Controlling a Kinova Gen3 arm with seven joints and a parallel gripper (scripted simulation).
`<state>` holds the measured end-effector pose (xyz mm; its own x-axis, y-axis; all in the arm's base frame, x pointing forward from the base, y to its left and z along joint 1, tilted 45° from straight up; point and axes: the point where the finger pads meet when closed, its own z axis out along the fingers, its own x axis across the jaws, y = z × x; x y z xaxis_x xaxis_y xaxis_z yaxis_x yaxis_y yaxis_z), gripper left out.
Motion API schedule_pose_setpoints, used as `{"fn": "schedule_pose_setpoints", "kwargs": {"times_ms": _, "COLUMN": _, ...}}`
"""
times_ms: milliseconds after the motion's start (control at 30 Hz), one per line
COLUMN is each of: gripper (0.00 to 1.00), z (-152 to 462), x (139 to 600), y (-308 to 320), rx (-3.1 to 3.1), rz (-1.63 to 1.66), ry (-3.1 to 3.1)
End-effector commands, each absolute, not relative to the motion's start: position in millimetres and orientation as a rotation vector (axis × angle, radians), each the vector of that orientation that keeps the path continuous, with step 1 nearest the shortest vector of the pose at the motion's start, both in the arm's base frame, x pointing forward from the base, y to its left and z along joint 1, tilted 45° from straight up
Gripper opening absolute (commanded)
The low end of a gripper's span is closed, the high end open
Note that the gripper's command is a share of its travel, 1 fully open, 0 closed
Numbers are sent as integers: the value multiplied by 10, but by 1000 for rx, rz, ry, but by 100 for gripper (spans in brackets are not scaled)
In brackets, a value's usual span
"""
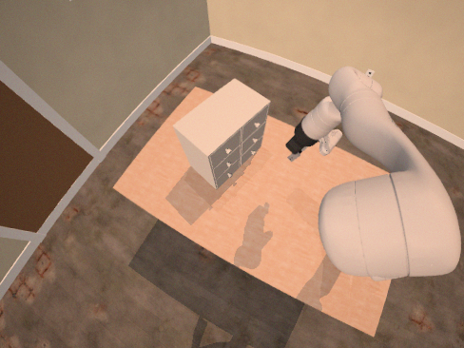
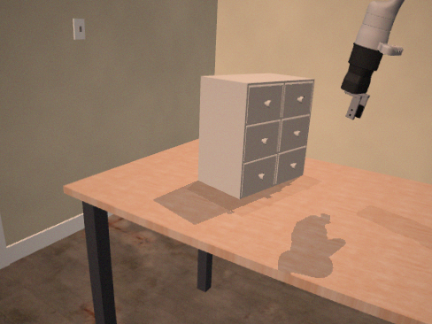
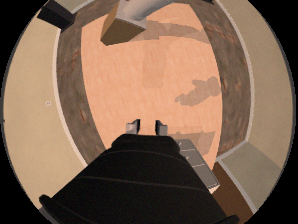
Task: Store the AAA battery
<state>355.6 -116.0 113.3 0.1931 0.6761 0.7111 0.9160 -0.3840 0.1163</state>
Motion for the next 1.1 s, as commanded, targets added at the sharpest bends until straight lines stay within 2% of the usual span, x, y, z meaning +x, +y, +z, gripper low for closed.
{"fn": "schedule_pose_setpoints", "kwargs": {"times_ms": 0, "gripper": 67, "z": 1191, "x": 3593, "y": -1240, "rx": -2100, "rz": -960, "ry": -1538}}
{"fn": "schedule_pose_setpoints", "kwargs": {"times_ms": 433, "gripper": 67, "z": 1336, "x": 3428, "y": -1347, "rx": -1991, "rz": -811, "ry": -1559}}
{"fn": "schedule_pose_setpoints", "kwargs": {"times_ms": 1067, "gripper": 67, "z": 1352, "x": 3410, "y": -1360, "rx": -1979, "rz": -794, "ry": -1561}}
